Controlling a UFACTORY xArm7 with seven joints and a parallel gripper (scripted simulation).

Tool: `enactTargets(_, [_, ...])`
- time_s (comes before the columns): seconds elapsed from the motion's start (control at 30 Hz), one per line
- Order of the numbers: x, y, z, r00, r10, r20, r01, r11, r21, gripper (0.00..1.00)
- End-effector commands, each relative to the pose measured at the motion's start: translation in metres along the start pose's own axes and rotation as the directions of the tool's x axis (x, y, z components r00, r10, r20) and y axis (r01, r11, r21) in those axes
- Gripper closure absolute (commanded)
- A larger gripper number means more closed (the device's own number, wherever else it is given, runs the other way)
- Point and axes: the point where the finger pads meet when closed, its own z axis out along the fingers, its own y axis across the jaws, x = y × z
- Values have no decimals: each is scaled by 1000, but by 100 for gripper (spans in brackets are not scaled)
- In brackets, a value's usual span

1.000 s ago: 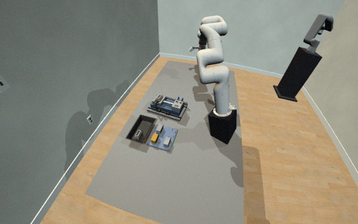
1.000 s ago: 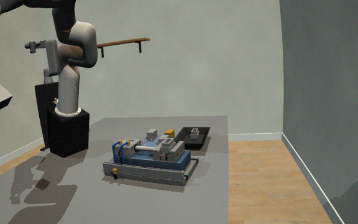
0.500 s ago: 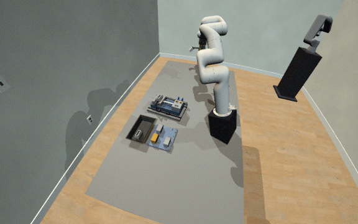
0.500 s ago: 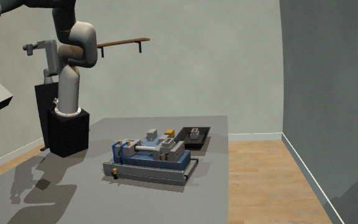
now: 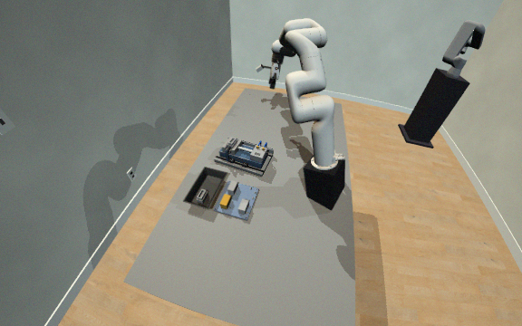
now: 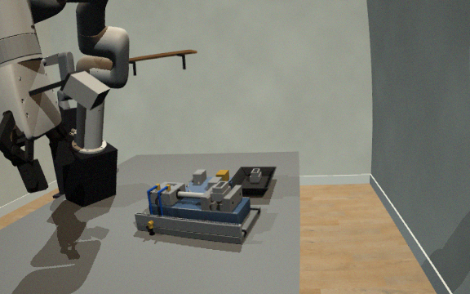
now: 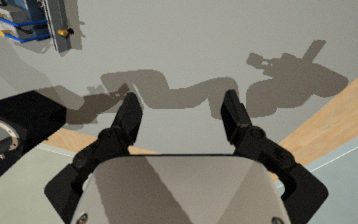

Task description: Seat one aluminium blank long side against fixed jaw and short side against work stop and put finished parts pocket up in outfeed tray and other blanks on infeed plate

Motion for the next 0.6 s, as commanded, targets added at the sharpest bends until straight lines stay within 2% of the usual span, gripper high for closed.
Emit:
enactTargets(0.0, [42, -14, -1, 999, 12, -31, -12, 1000, -5, 0])
enactTargets(0.33, [142, -68, 4, 995, 34, -98, -32, 999, 24, 0])
enactTargets(0.47, [144, -69, 4, 994, 35, -99, -33, 999, 24, 0])
enactTargets(0.5, [179, -96, 6, 992, 44, -118, -40, 998, 40, 0])
enactTargets(0.57, [182, -99, 6, 992, 45, -120, -41, 998, 42, 0])
